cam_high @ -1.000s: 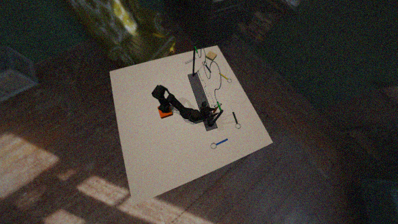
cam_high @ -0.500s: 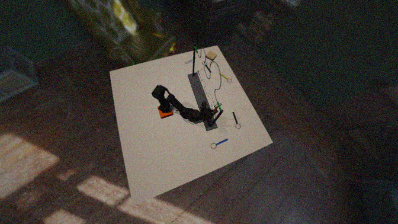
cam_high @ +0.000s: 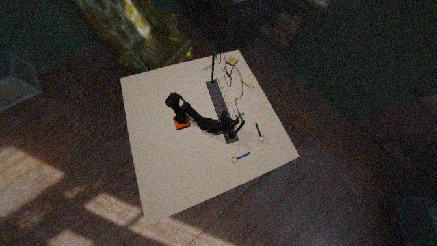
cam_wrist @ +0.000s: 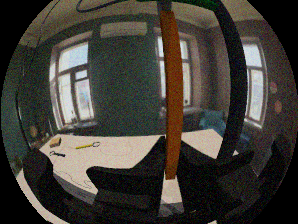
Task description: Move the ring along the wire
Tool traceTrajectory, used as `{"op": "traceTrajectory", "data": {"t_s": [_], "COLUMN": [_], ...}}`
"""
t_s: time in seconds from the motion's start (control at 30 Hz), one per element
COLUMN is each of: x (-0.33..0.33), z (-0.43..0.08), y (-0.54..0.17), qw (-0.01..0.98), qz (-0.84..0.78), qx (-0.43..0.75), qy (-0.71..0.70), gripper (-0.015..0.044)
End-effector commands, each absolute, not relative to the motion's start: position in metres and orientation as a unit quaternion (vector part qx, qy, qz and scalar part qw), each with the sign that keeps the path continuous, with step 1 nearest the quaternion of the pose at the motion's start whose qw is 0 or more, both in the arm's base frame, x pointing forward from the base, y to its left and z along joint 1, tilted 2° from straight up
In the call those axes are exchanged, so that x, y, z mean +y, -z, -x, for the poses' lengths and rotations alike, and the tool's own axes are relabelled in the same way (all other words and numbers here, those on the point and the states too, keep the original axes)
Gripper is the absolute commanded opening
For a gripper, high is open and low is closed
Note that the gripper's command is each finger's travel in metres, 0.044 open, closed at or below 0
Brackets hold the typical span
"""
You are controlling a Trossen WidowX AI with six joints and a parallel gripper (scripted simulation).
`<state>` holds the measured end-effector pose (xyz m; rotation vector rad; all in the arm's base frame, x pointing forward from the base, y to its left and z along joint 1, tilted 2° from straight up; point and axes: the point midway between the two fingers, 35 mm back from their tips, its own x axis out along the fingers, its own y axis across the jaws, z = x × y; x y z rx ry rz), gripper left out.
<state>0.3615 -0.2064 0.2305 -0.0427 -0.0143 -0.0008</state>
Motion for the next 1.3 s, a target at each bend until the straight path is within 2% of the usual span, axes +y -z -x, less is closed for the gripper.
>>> {"op": "traceTrajectory", "data": {"t_s": [0.0,1.27], "x": [-0.205,-0.178], "z": [-0.362,-0.362], "y": [-0.233,-0.232], "qw": [1.0,1.0], "qz": [0.025,0.018], "qx": [-0.008,-0.008], "qy": [-0.003,-0.005], "gripper": [-0.015,-0.015]}}
